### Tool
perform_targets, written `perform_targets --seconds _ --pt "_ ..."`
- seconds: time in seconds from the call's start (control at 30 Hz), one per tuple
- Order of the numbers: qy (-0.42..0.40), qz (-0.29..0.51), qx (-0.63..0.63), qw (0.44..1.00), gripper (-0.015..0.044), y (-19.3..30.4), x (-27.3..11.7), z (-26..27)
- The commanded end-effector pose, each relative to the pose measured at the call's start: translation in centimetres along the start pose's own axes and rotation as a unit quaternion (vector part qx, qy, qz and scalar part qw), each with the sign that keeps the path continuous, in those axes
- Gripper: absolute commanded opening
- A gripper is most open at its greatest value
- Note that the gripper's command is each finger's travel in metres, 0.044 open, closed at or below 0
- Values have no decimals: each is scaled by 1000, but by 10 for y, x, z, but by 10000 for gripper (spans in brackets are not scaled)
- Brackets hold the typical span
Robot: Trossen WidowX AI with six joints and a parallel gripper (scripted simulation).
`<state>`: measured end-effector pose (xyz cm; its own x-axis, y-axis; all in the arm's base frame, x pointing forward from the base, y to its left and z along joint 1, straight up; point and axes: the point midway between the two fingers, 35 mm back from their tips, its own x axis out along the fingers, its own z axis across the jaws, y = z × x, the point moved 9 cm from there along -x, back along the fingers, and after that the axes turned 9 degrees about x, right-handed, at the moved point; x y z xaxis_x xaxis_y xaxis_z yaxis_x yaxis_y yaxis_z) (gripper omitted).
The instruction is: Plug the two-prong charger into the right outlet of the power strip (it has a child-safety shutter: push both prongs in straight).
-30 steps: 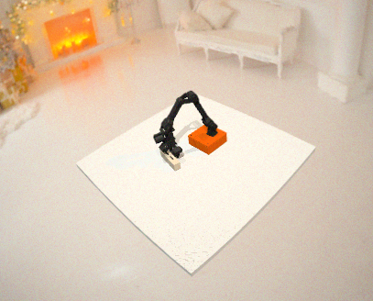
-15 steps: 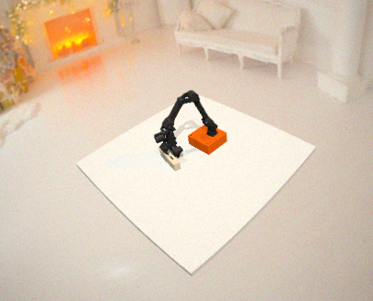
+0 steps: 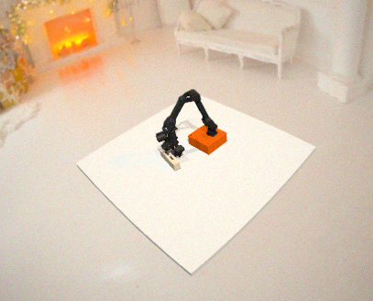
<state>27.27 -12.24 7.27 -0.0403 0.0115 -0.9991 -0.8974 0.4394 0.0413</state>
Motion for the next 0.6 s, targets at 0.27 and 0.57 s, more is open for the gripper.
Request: perform_targets --seconds 0.27,0.57 --pt "-2 0 -2 1000 440 14 1 -2" --pt "-2 0 -2 1000 440 24 2 -4"
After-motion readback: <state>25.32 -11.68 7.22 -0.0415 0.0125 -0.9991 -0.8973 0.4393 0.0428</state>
